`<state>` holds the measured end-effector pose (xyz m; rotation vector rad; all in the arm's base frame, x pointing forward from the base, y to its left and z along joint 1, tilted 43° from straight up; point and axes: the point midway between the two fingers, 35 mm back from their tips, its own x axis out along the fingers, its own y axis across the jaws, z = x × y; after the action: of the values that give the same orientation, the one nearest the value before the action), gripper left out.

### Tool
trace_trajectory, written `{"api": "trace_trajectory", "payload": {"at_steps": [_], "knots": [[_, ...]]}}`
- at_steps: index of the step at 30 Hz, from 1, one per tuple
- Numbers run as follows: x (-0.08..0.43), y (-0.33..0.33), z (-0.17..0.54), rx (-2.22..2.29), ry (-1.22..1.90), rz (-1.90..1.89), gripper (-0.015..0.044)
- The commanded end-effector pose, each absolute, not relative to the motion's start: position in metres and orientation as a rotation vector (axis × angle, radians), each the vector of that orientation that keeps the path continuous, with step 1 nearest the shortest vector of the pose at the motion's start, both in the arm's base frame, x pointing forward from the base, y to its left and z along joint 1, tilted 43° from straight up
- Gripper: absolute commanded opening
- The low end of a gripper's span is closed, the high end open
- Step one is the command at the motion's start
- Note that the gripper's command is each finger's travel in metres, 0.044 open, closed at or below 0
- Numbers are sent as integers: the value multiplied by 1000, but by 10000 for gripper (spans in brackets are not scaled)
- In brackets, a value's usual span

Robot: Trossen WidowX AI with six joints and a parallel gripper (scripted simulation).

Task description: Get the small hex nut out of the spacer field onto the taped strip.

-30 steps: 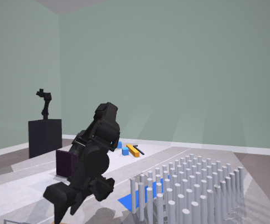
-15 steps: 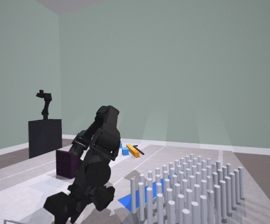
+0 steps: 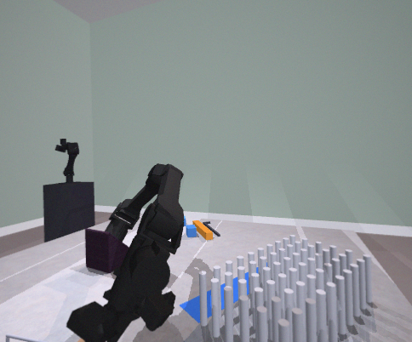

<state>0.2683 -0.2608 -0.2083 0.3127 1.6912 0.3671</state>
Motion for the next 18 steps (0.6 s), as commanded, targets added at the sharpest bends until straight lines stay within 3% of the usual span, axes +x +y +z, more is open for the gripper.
{"api": "trace_trajectory", "payload": {"at_steps": [1,11,17,18], "knots": [[268,-259,-209,321,1692,367,220],[268,-259,-209,321,1692,367,153],[267,-278,-193,318,1692,365,0],[266,-282,-189,317,1692,365,0]]}}
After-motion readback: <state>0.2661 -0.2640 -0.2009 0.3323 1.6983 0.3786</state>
